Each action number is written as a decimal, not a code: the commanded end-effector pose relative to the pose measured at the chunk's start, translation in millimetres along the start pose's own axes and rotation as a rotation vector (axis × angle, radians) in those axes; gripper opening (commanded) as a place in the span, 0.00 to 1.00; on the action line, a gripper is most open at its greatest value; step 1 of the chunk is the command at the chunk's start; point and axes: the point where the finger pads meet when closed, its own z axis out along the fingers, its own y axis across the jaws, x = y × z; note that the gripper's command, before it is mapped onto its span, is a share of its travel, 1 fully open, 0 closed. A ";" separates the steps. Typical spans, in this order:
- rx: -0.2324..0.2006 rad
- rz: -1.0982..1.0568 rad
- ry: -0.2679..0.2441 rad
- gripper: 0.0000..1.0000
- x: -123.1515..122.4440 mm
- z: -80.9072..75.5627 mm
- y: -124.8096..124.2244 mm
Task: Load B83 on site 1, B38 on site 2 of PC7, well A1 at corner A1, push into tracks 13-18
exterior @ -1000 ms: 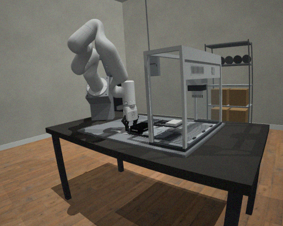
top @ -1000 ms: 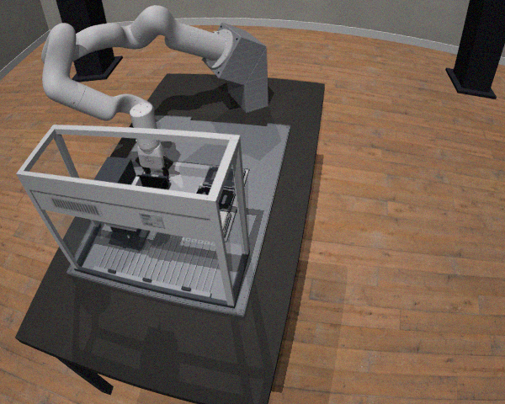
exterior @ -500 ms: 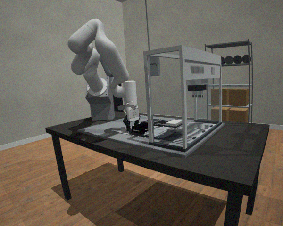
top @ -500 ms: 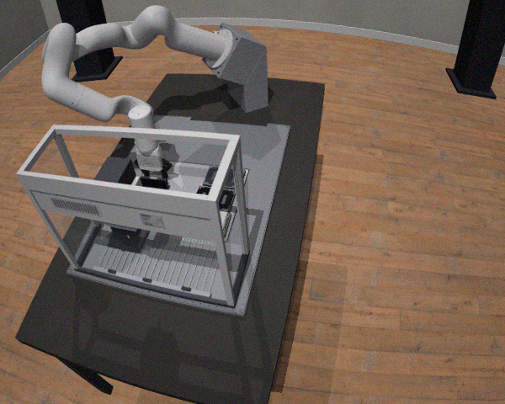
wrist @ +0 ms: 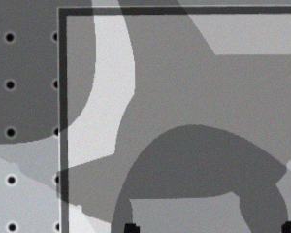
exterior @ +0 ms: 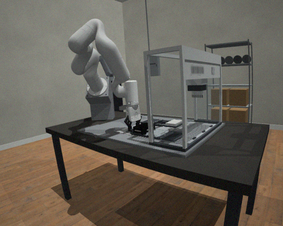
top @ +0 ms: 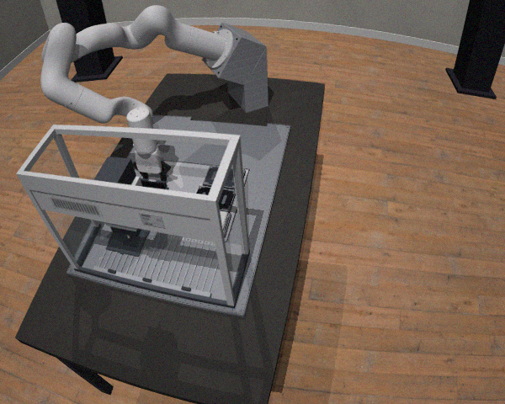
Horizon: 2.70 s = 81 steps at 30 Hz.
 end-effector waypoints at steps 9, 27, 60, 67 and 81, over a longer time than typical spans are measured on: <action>0.000 0.000 -0.001 0.82 -11.3 -0.3 0.0; 0.000 0.000 -0.001 0.82 -27.3 -0.3 0.0; 0.000 0.000 -0.001 0.82 -56.4 -0.4 0.0; 0.000 0.000 -0.001 0.82 -63.4 -0.4 0.0; 0.000 0.000 -0.001 0.82 -70.8 -0.4 0.0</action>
